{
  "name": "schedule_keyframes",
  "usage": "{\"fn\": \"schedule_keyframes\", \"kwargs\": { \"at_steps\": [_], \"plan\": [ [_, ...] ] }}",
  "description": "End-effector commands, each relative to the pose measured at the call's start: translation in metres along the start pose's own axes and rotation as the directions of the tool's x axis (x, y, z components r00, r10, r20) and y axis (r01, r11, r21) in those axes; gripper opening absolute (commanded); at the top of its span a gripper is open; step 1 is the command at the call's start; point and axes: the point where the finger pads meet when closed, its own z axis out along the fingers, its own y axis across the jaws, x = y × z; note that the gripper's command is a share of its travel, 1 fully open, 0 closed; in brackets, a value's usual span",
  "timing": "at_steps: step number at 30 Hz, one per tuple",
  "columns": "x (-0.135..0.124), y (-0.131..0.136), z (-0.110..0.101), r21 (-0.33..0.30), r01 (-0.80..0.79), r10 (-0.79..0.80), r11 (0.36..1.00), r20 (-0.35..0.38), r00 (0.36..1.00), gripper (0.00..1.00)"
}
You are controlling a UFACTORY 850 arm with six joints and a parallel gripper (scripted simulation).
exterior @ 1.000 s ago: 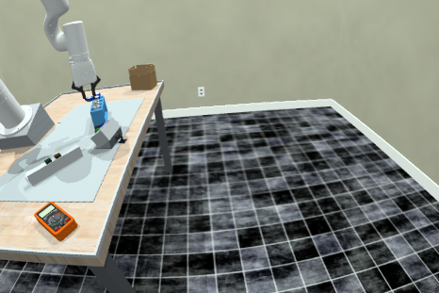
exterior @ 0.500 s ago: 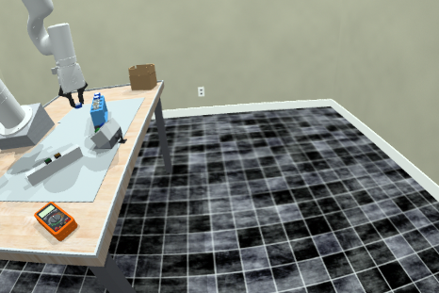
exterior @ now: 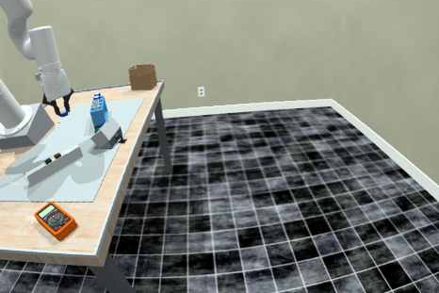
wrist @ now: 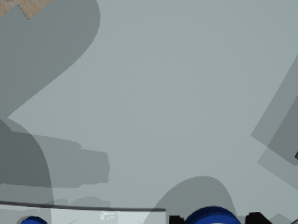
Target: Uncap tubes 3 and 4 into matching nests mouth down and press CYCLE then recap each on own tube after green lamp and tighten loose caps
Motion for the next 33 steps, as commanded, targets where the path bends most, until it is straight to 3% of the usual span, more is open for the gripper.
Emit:
{"fn": "schedule_keyframes", "kwargs": {
  "at_steps": [1, 10, 13, 27, 30, 33],
  "plan": [
    [-0.009, -0.027, -0.001, -0.003, 0.000, 0.000, 1.000, 0.000, 1.000, 0.00],
    [-0.025, -0.084, -0.001, -0.002, 0.000, 0.000, 1.000, 0.000, 1.000, 0.00],
    [-0.025, -0.084, -0.001, -0.002, 0.000, 0.000, 1.000, 0.000, 1.000, 0.00],
    [-0.049, -0.172, -0.001, -0.002, 0.000, 0.000, 1.000, 0.000, 1.000, 0.00],
    [-0.049, -0.172, -0.001, -0.002, 0.000, 0.000, 1.000, 0.000, 1.000, 0.00],
    [-0.056, -0.196, -0.001, -0.002, 0.000, 0.000, 1.000, 0.000, 1.000, 0.00]
  ]
}}
